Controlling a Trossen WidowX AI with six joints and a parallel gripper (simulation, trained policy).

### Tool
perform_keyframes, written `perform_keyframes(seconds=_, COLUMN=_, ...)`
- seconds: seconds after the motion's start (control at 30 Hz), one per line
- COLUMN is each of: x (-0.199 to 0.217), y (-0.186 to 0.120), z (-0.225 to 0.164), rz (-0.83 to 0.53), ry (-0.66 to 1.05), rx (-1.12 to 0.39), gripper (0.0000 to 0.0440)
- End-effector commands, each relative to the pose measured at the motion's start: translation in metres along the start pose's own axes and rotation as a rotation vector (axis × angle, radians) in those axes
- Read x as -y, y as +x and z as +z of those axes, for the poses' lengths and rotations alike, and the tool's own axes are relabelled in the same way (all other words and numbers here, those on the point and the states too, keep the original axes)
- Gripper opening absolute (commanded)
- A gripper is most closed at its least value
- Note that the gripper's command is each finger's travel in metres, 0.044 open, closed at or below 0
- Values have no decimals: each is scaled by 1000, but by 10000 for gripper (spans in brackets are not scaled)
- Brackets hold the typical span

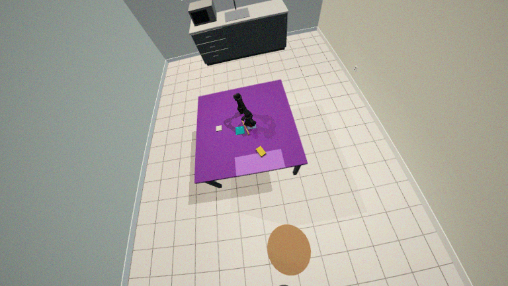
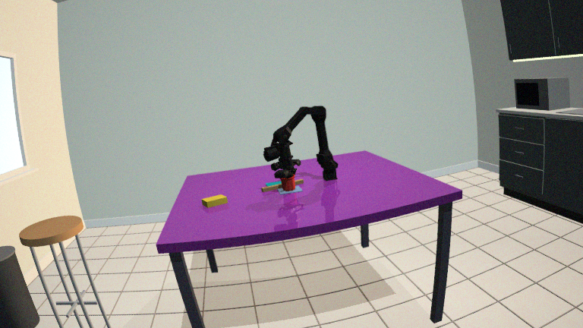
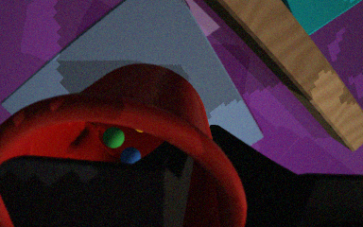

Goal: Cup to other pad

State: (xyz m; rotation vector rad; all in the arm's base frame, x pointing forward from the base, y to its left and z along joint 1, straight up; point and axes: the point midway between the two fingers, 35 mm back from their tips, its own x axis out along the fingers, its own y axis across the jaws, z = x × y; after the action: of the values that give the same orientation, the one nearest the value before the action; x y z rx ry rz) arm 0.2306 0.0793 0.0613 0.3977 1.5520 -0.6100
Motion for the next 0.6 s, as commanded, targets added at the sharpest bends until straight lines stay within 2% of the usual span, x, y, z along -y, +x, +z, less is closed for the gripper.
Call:
perform_keyframes(seconds=0.0, x=3, y=3, z=2, rz=-7, ry=-7, rx=5, gripper=0)
perform_keyframes(seconds=0.57, x=4, y=-35, z=15, rz=83, ry=79, rx=36, gripper=1)
